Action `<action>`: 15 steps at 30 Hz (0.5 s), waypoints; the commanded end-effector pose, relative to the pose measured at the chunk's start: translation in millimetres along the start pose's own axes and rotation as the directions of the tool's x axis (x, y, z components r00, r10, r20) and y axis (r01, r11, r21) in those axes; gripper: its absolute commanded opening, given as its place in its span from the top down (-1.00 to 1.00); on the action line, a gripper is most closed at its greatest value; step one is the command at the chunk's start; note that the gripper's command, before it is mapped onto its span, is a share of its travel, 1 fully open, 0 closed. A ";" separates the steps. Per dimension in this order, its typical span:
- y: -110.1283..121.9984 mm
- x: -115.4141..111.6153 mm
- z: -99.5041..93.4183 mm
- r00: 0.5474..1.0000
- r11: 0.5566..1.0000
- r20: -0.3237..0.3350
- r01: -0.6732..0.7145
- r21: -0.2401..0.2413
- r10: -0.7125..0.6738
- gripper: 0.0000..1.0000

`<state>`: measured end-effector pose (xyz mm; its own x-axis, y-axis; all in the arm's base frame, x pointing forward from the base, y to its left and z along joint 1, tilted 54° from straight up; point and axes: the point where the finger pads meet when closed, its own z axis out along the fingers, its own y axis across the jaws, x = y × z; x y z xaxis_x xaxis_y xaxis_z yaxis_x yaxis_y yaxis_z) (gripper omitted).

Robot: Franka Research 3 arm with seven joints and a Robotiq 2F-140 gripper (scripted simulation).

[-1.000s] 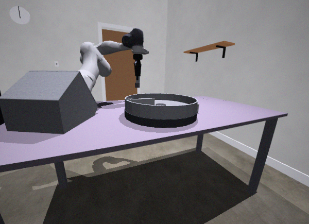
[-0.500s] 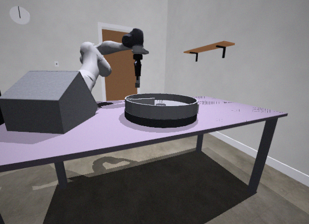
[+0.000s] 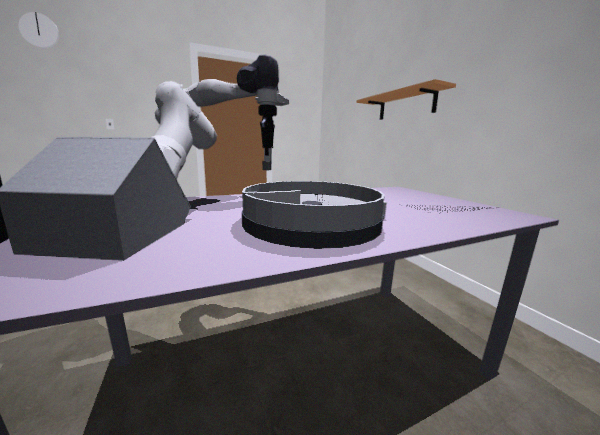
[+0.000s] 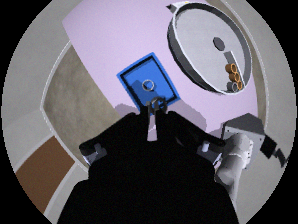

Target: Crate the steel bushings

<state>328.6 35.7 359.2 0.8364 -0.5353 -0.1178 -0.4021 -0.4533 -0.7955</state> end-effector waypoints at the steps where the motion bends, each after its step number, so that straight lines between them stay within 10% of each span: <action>1: -2.9 -0.4 -0.3 1.000 1.000 0.000 -0.001 0.003 0.001 1.00; 15: -2.9 -0.4 2.5 1.000 1.000 0.000 -0.001 0.003 0.001 1.00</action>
<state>328.9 36.6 359.4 0.8371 -0.5343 -0.1174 -0.4012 -0.4537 -0.7957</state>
